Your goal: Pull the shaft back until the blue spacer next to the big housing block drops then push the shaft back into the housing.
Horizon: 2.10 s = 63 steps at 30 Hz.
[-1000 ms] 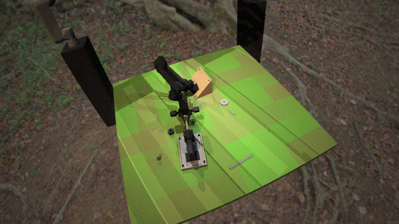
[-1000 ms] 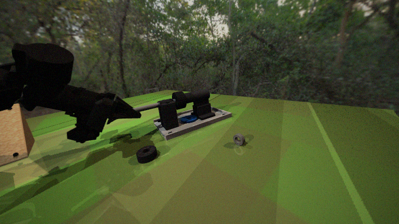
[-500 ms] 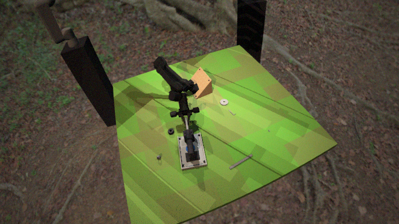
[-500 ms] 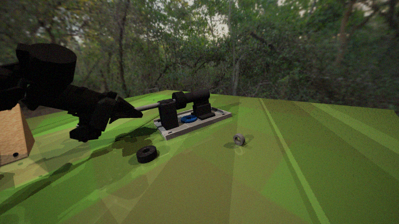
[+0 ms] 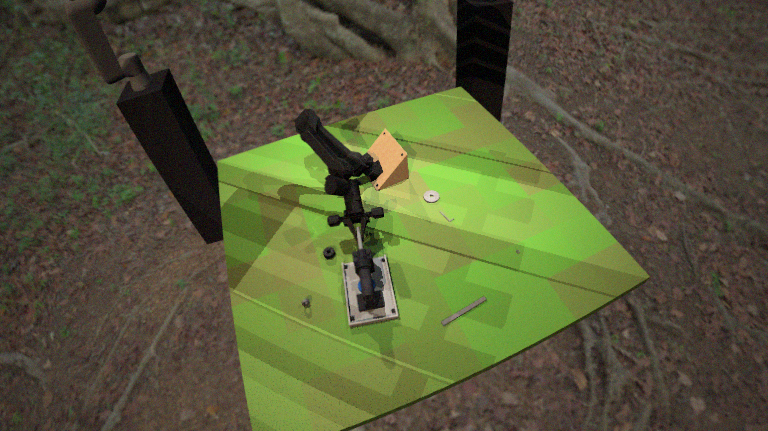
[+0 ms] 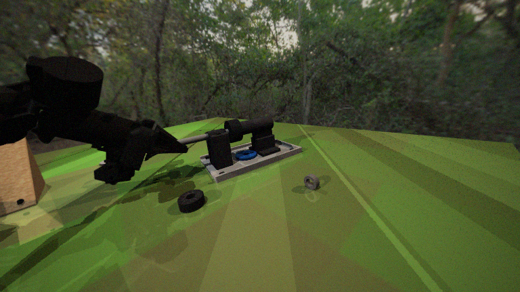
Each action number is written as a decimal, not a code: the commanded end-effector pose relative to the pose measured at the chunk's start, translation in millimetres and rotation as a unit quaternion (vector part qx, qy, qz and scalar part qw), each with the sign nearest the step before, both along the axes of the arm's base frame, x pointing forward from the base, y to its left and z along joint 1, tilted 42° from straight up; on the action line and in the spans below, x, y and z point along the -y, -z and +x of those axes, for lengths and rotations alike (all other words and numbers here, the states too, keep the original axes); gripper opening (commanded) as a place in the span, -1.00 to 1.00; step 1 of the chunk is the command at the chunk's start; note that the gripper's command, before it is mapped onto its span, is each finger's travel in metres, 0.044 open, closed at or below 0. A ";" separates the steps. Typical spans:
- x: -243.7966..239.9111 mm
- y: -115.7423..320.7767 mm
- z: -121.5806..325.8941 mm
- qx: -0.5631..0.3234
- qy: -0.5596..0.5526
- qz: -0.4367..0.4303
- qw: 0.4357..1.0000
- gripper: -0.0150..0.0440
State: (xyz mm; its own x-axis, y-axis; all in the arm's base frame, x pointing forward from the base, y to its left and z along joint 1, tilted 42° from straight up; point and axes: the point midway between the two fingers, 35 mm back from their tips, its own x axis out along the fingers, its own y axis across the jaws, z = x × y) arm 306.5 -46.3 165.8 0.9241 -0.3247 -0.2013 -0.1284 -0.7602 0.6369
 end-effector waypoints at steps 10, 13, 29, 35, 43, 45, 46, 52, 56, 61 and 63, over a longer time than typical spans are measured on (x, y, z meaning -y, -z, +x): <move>-0.4 -1.8 4.4 0.001 -0.001 0.000 1.000 -0.49; -0.4 -2.0 5.2 0.001 -0.001 0.000 1.000 -0.49; -0.4 -2.9 9.4 0.001 -0.001 0.000 1.000 -0.49; -0.4 -3.2 11.0 0.001 -0.001 0.000 1.000 -0.49; -0.4 -3.6 13.1 0.001 -0.001 0.000 1.000 -0.49; -0.4 -3.7 13.7 0.001 -0.001 0.000 1.000 -0.49; -0.5 -3.8 13.9 0.001 -0.001 0.000 1.000 -0.49; -0.5 -4.1 15.5 0.001 -0.001 0.000 1.000 -0.49; -0.5 -4.4 16.6 0.001 -0.001 0.000 1.000 -0.49; -0.5 -4.6 17.9 0.001 -0.001 0.000 1.000 -0.49; -0.5 -4.8 18.4 0.001 -0.001 0.000 1.000 -0.49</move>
State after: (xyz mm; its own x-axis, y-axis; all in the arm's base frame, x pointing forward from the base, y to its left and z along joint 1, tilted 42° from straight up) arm 323.1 -46.3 169.3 0.9241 -0.3256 -0.2003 -0.1297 -0.7600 0.6368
